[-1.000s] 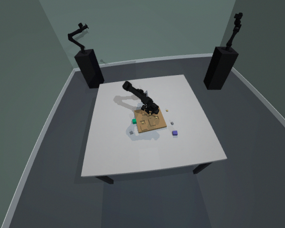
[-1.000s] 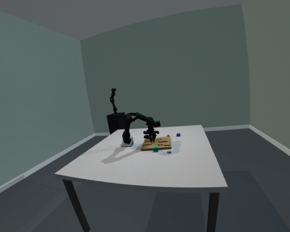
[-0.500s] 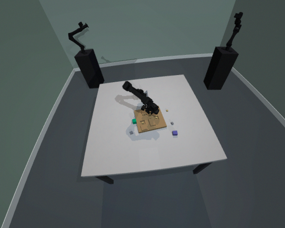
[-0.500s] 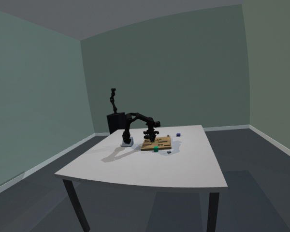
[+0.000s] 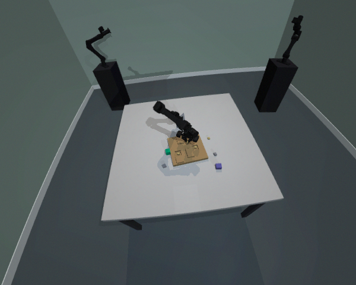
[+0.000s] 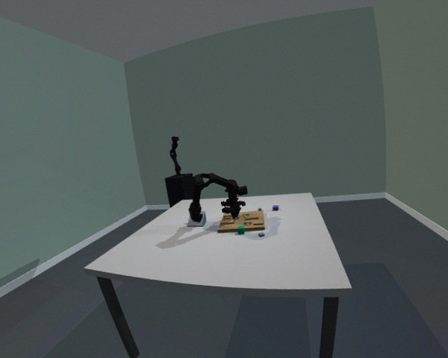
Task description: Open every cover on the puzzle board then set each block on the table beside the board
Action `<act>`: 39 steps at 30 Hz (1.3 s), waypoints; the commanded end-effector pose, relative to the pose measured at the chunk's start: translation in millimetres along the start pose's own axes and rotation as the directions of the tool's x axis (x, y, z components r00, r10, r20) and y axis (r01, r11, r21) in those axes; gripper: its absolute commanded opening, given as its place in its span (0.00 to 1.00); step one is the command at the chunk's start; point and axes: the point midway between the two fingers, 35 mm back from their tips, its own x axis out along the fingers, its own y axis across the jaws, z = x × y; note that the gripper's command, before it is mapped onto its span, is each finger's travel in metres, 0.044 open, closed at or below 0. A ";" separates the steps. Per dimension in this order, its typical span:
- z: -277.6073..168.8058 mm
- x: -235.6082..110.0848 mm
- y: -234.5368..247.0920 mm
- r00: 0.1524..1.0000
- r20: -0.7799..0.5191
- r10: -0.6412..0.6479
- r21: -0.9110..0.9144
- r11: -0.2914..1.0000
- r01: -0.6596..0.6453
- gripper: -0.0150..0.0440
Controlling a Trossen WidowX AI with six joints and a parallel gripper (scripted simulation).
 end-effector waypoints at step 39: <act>-1.0 -57.1 -2.6 1.000 0.003 -0.002 0.960 0.281 -0.002 0.39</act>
